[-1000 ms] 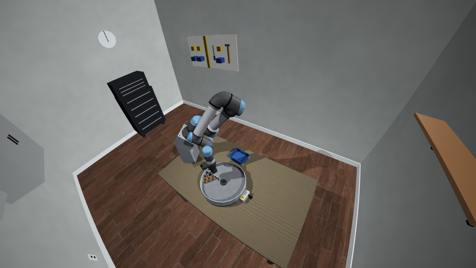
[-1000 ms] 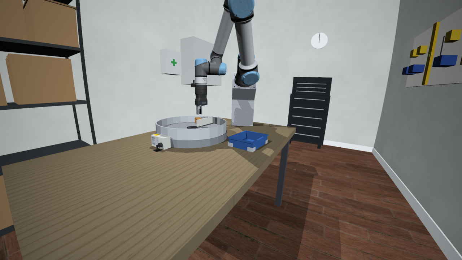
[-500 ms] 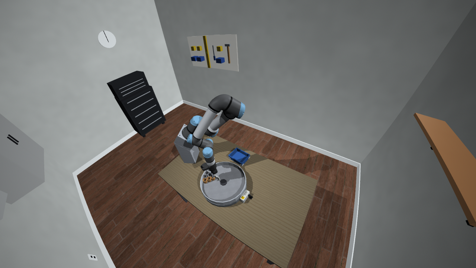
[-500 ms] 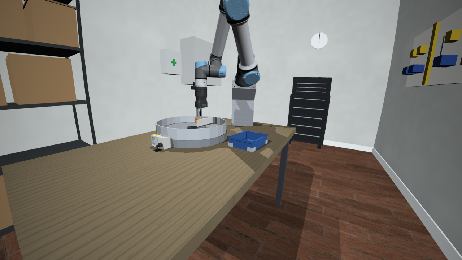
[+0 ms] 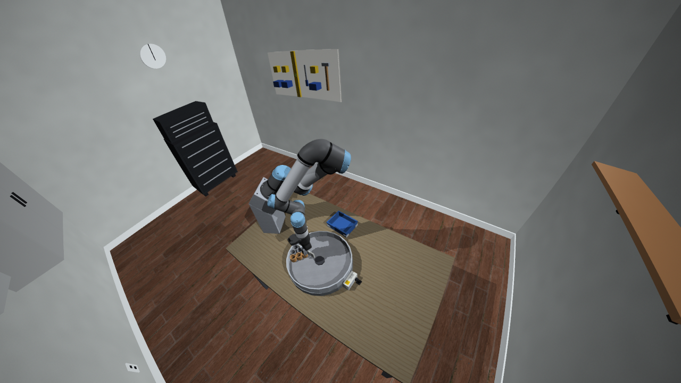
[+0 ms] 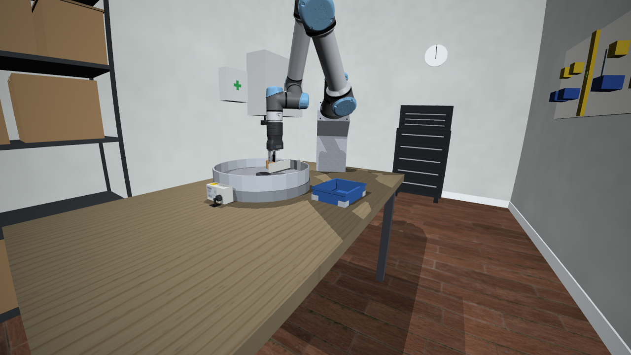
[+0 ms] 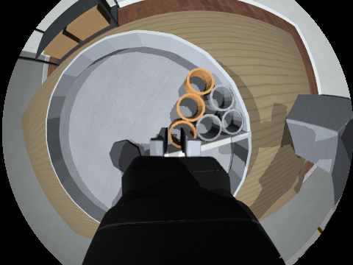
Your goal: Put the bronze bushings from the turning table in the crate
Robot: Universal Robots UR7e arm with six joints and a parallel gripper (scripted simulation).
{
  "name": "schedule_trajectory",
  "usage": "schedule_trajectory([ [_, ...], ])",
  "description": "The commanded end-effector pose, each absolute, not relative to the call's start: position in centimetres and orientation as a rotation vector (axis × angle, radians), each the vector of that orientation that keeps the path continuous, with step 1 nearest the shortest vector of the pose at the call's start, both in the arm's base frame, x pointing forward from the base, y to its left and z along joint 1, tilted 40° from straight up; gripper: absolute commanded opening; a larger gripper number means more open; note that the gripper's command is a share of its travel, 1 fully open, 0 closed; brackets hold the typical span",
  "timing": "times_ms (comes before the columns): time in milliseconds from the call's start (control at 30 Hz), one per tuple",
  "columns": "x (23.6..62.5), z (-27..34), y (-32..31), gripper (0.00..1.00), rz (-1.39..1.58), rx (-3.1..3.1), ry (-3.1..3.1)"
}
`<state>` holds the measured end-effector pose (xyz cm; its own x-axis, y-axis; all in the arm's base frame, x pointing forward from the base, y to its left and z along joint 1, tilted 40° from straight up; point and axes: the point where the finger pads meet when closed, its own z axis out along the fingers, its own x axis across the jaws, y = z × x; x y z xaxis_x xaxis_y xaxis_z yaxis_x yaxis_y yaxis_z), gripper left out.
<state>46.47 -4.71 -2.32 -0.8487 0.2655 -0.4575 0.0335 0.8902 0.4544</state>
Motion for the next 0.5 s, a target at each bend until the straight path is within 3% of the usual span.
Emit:
schedule_trajectory([
  [0,46.54,-2.31,-4.74,0.45,0.593,0.216,2.529],
  [467,46.89,-2.83,-4.49,0.45,0.594,0.216,2.529],
])
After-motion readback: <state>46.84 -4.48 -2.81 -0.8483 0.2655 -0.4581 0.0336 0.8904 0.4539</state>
